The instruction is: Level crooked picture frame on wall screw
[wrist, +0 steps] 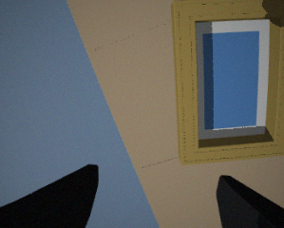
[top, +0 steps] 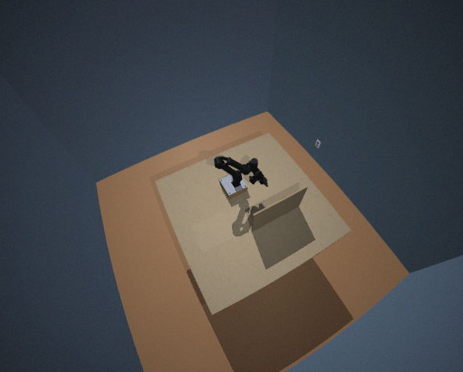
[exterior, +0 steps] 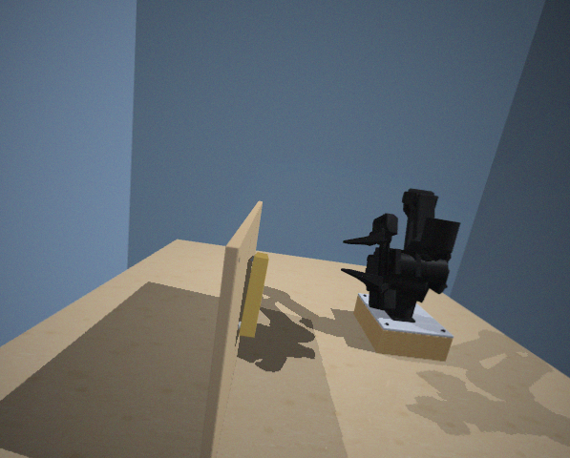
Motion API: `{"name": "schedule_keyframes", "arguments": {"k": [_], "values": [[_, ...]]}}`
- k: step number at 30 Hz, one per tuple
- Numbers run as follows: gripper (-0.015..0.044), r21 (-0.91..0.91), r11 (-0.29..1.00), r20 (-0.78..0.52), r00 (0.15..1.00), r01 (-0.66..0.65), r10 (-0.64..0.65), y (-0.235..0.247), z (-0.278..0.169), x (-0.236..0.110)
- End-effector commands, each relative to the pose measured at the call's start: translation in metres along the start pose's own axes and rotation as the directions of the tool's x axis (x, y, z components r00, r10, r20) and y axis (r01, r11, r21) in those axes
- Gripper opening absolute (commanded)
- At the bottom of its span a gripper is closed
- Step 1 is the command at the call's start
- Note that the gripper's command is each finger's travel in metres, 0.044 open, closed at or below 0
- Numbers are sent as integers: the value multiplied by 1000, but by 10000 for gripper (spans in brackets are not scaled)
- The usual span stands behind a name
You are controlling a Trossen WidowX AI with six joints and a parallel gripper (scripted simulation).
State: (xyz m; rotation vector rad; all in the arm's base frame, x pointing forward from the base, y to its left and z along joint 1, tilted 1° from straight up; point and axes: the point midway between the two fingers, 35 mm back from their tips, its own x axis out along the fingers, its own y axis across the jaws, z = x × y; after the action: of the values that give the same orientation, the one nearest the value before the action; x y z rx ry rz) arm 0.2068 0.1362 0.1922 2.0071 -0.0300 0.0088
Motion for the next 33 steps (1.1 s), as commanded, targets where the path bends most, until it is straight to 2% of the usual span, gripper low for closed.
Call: {"name": "schedule_keyframes", "arguments": {"k": [1,33], "values": [[260,7,1000,10,1000,4,-4,7,11,-22],[260,7,1000,10,1000,4,-4,8,11,-23]]}}
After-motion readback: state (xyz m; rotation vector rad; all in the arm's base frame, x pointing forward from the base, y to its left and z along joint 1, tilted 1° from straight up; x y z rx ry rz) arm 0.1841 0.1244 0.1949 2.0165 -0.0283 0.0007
